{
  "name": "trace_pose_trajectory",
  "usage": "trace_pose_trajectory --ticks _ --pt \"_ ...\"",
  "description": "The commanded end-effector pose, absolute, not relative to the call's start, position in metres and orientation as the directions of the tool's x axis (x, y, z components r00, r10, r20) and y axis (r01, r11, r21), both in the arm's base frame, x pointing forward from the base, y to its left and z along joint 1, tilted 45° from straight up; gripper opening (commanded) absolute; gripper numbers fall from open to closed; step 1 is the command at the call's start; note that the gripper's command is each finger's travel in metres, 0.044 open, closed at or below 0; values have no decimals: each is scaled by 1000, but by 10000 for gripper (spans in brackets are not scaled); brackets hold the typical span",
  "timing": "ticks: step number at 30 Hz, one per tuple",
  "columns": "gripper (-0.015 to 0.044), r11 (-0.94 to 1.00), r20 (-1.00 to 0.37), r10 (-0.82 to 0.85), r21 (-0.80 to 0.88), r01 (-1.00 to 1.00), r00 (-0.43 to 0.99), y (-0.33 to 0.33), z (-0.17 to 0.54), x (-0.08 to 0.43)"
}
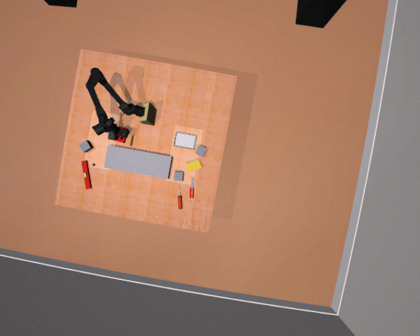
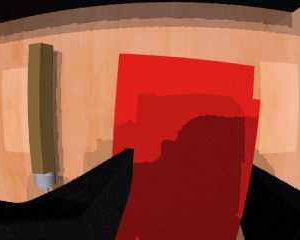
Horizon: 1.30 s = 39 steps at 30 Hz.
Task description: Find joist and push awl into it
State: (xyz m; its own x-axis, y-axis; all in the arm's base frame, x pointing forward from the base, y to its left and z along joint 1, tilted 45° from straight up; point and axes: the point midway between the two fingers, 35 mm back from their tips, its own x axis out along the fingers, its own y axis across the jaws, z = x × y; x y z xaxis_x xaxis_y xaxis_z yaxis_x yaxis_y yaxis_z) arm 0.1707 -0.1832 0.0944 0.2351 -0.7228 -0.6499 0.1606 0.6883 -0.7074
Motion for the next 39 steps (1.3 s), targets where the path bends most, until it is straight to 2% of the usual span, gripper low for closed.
trace_pose_trajectory --ticks 1,8,14,39 --pt "208 690 -651 -721 -706 157 238 -183 94 171" --pt "162 690 -651 -721 -706 157 238 -183 94 171" --pt "4 699 -661 -713 -697 159 236 -174 100 175" --pt "0 696 -658 -715 -701 156 236 -111 163 175"
